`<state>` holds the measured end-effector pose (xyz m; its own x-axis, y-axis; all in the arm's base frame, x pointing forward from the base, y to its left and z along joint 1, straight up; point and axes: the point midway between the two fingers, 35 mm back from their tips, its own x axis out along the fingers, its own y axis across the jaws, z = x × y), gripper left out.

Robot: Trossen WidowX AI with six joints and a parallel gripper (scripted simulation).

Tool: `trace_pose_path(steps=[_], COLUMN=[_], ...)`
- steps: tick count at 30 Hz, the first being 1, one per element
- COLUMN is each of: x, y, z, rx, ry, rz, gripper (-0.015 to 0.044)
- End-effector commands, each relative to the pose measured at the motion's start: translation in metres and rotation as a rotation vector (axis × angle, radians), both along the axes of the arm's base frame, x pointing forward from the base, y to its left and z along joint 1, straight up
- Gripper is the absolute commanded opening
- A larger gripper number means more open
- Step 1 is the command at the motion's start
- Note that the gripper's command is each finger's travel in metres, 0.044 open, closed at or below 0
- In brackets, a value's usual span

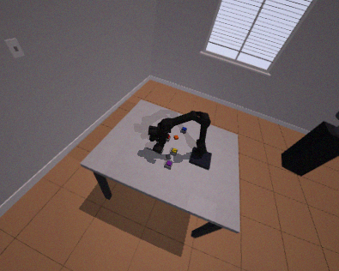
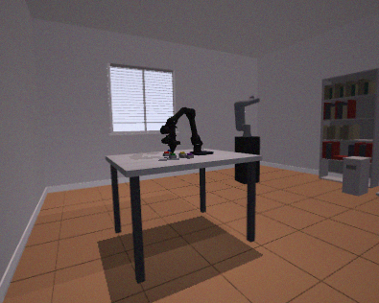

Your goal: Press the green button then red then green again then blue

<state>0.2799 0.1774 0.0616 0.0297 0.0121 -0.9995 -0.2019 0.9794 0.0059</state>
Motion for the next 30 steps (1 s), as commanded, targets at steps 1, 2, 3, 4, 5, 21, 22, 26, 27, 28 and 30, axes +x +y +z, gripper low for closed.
trace_pose_path(steps=[1, 2, 3, 4, 5, 21, 22, 26, 27, 28, 30], x=[-0.002, -0.002, -0.002, -0.002, -0.002, -0.002, -0.002, -0.001, -0.001, -0.002, -0.002], y=[-0.001, -0.001, -0.001, -0.001, -0.001, -0.001, -0.001, 0.0, -0.001, -0.001, -0.001], z=[-0.009, -0.009, -0.009, -0.009, -0.009, -0.009, -0.009, 0.002, 0.013, 0.021, 0.024], rx=[-0.004, -0.004, -0.004, -0.004, -0.004, -0.004, -0.004, -0.002, -0.003, -0.004, -0.004], ry=[0.006, 0.006, 0.006, 0.006, 0.006, 0.006, 0.006, 0.003, 0.005, 0.006, 0.006], rz=[-0.005, -0.005, -0.005, -0.005, -0.005, -0.005, -0.005, -0.002, -0.004, -0.005, -0.005], gripper=[0.002, 0.002, 0.002, 0.002, 0.002, 0.002, 0.002, 0.002, 0.002, 0.002, 0.002])
